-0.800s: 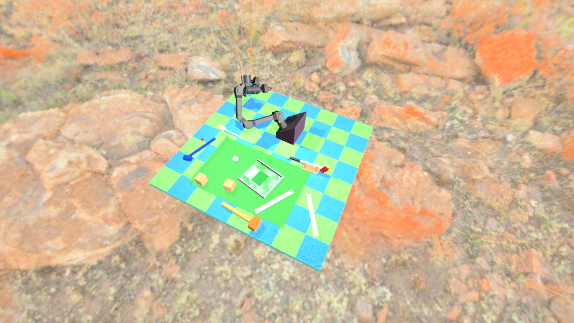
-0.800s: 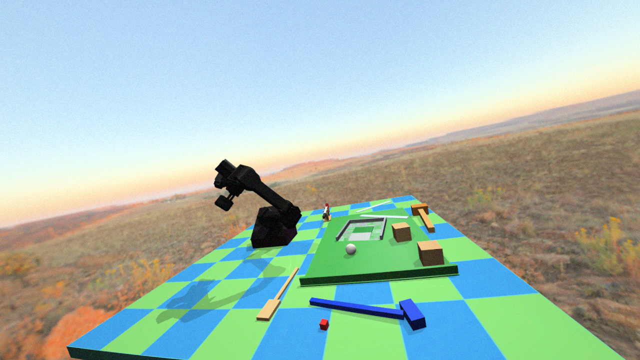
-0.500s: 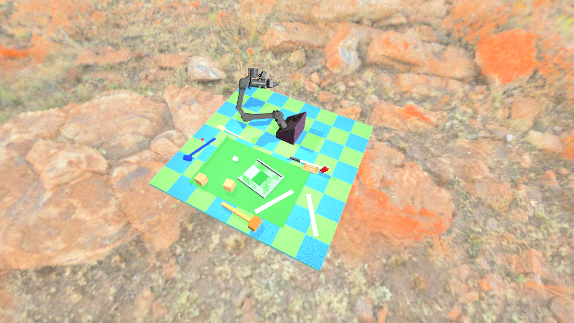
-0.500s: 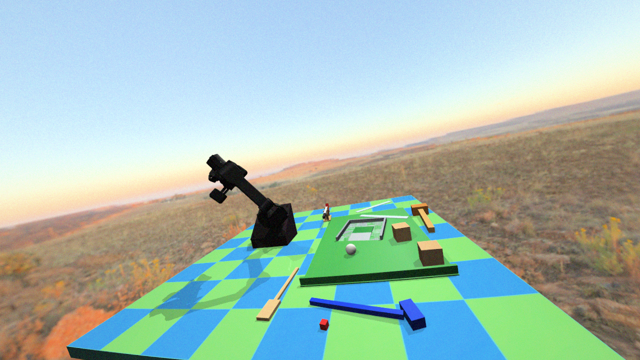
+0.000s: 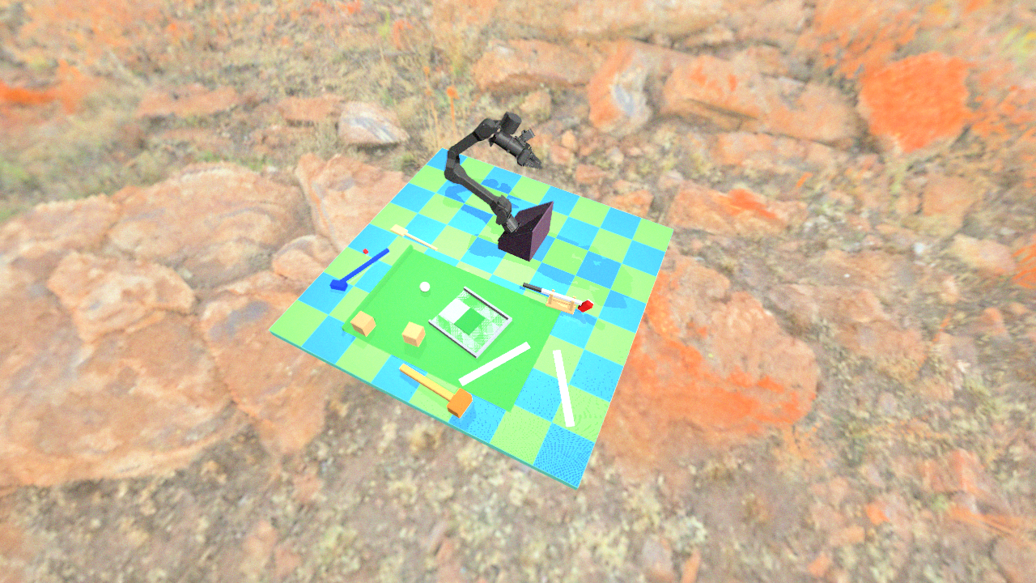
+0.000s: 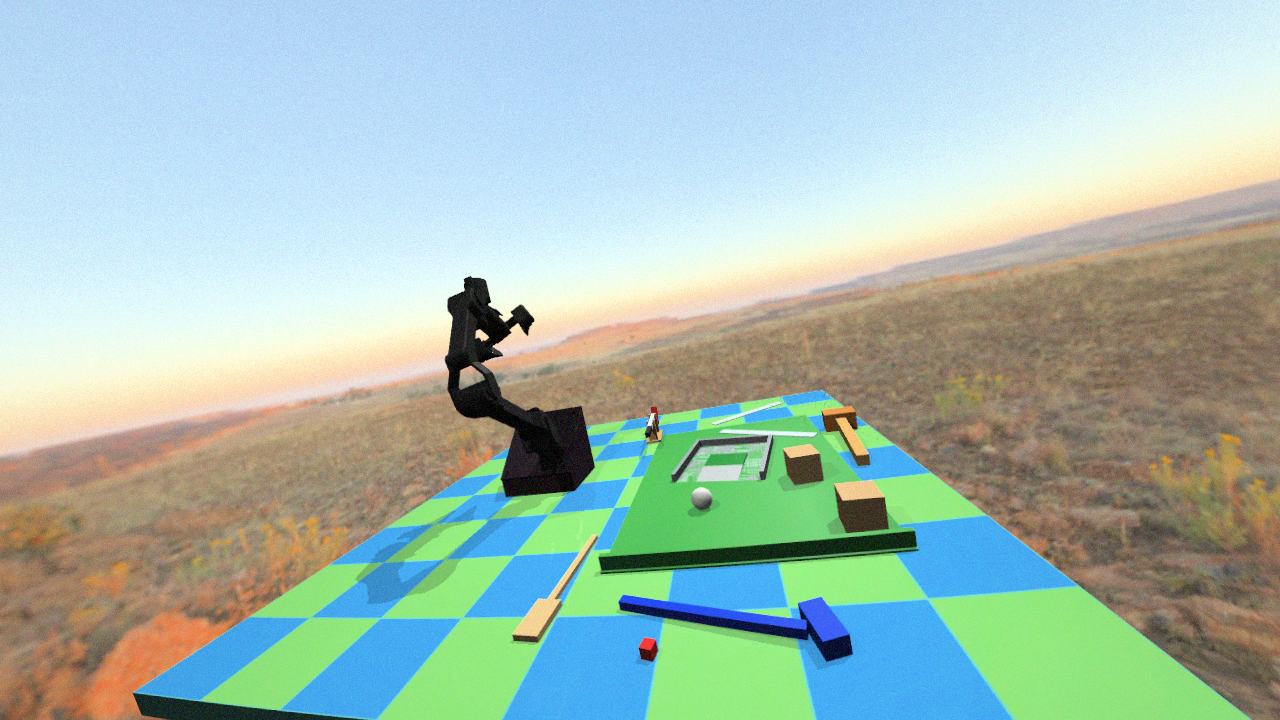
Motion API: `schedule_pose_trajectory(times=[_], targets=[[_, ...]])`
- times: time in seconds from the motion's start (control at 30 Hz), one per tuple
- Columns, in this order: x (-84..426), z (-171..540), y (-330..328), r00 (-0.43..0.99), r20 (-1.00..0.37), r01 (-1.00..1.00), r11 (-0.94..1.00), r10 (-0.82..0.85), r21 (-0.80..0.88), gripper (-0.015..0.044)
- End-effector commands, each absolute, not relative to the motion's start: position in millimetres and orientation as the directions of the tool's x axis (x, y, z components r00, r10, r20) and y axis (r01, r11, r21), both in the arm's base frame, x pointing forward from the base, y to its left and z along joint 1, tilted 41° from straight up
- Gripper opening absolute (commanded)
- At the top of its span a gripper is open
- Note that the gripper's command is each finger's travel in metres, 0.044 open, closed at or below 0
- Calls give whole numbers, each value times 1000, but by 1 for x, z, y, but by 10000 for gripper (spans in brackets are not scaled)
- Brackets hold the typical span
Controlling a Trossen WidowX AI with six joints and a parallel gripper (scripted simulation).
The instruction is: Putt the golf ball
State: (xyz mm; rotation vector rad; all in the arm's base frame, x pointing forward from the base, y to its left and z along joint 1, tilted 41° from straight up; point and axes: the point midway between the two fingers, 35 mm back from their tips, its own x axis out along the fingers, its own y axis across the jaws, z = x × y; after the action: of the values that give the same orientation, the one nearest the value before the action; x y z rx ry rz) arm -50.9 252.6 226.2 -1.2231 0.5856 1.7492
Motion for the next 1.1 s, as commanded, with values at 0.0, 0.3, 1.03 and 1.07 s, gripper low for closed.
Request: schedule_pose_trajectory(times=[0.0, 0.3, 1.03, 1.07], targets=[[-9, 192, 276, -16, -947, -907, -404, 321, -122, 440], [105, 96, 290, 114, -992, -960, -253, 50, -123, 440], [249, -96, 145, -59, -908, -998, 22, -415, 55, 440], [248, -100, 142, -59, -908, -998, 22, -415, 55, 440]])
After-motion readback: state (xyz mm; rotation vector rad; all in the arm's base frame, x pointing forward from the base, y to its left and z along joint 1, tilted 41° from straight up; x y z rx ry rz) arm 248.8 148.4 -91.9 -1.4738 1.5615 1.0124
